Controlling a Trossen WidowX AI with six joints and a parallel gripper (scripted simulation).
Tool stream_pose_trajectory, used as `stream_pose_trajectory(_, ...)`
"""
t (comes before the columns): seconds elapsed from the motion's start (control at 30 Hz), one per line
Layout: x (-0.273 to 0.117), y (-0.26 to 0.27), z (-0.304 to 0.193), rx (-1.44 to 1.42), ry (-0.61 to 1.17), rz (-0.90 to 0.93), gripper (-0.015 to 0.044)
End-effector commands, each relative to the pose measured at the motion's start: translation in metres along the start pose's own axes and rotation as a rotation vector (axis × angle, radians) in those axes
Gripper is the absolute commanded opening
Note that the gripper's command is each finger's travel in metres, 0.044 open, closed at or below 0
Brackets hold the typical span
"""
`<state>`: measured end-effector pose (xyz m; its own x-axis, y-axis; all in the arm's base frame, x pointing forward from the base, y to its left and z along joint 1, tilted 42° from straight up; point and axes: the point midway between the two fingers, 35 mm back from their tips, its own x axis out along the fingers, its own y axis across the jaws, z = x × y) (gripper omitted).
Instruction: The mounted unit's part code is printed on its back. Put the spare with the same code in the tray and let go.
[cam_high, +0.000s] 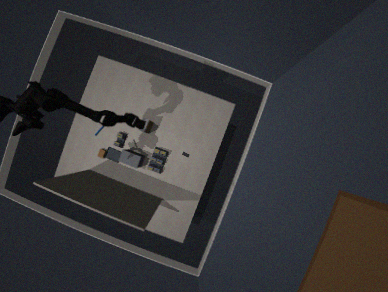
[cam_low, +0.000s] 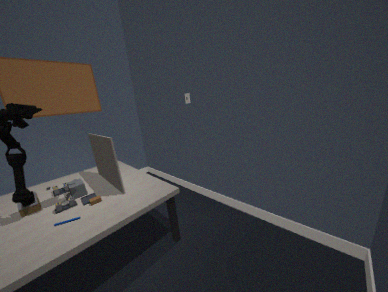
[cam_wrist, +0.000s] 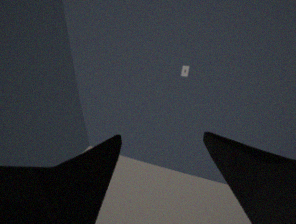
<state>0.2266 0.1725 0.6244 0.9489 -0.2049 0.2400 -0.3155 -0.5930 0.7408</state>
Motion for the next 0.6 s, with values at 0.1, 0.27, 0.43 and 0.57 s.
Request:
stream_pose_trajectory(0.1,0.000,0.000,0.000,0.000,0.000,0.000,0.0440)
stream_pose_trajectory(0.27,-0.009,0.017,-0.004,0.120,0.056,0.000,0.0440)
stream_pose_trajectory(0.43,-0.035,0.078,-0.006,0.531,0.226,-0.011,0.0440)
stream_pose_trajectory(0.57,-0.048,0.127,0.008,0.864,0.335,-0.032,0.0440)
